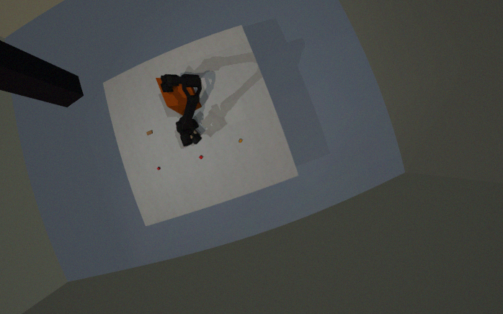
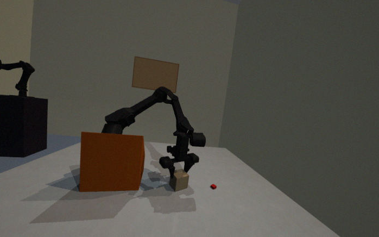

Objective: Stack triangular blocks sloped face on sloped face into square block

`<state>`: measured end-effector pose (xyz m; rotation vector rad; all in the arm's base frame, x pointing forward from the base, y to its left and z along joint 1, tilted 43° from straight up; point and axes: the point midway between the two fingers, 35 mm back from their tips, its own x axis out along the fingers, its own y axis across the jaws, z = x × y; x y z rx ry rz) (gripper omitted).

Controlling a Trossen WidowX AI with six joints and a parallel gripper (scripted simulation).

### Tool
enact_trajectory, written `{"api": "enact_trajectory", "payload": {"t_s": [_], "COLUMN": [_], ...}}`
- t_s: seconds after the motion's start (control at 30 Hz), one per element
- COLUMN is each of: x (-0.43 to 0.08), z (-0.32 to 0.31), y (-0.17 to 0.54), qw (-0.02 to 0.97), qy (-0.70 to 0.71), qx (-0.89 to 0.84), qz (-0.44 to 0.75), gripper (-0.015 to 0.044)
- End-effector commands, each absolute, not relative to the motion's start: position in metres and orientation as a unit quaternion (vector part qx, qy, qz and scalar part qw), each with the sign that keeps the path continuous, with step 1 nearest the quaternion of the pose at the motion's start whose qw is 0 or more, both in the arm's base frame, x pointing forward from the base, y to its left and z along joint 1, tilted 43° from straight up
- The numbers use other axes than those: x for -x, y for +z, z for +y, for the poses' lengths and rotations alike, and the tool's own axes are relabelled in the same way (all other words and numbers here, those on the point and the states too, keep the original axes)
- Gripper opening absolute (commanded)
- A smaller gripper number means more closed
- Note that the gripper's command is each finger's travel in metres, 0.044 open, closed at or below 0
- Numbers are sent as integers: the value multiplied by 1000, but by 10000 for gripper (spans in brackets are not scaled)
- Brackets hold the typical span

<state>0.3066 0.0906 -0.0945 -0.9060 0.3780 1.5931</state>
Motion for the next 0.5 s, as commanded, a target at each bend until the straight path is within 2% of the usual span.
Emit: {"api": "enact_trajectory", "payload": {"t_s": [0.0, 0.23, 0.47], "x": [-306, -306, -307], "z": [91, 91, 91], "y": [-94, -94, -94], "qw": [592, 591, 592], "qy": [687, 687, 686], "qx": [390, 391, 390], "qz": [160, 160, 162], "gripper": [0, 0, 184]}}
